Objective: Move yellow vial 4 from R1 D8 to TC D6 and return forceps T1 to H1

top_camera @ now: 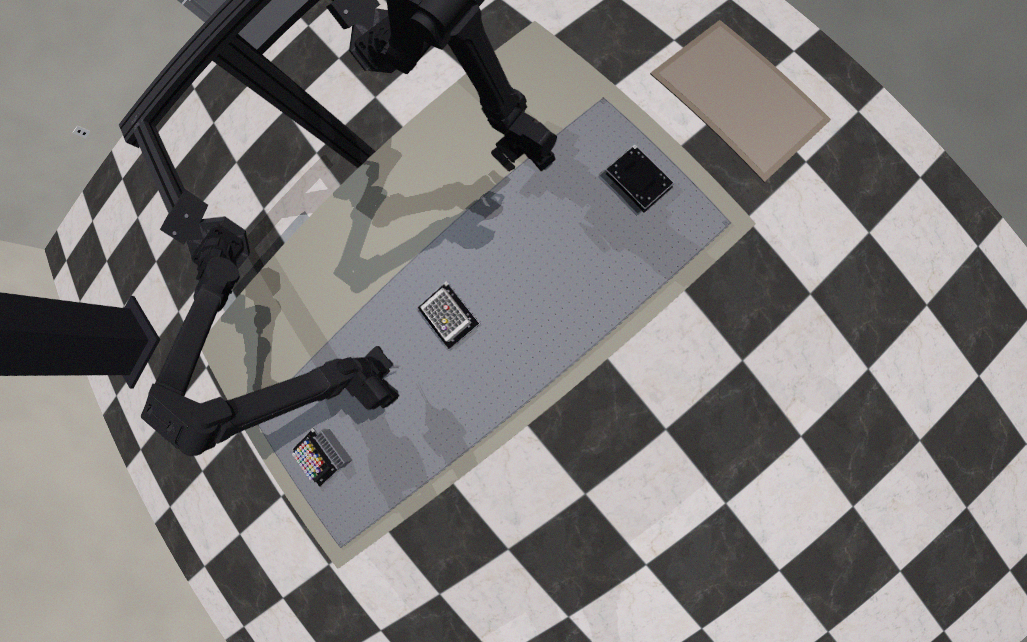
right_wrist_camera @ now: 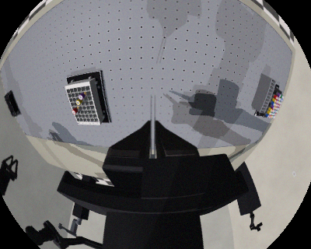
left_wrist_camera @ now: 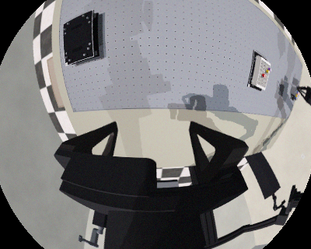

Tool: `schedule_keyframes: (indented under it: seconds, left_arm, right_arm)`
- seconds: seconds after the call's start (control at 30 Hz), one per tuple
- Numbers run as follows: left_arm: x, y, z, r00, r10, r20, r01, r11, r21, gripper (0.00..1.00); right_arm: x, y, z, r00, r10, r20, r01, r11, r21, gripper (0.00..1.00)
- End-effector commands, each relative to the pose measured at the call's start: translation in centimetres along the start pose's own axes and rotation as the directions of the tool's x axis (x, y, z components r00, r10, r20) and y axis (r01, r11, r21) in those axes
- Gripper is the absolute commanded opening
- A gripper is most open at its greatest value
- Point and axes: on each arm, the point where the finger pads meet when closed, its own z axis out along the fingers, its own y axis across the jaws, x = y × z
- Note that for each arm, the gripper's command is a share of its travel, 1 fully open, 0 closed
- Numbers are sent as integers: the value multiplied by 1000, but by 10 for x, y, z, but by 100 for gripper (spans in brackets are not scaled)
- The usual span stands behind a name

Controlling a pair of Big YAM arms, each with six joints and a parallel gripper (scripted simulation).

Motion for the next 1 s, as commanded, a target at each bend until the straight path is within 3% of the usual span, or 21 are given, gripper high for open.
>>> schedule_keyframes:
  seconds: [0.0,0.97]
  left_arm:
    - [-15,6,-7,999,13,49,-12,1000,-15,100]
    - [-15,6,-7,999,13,49,-12,1000,-15,100]
  right_arm:
    - [-6,-14,-10,1000,-11,10,11,1000,9,7]
    - [-10,-55,-11,1000,-11,11,11,1000,11,7]
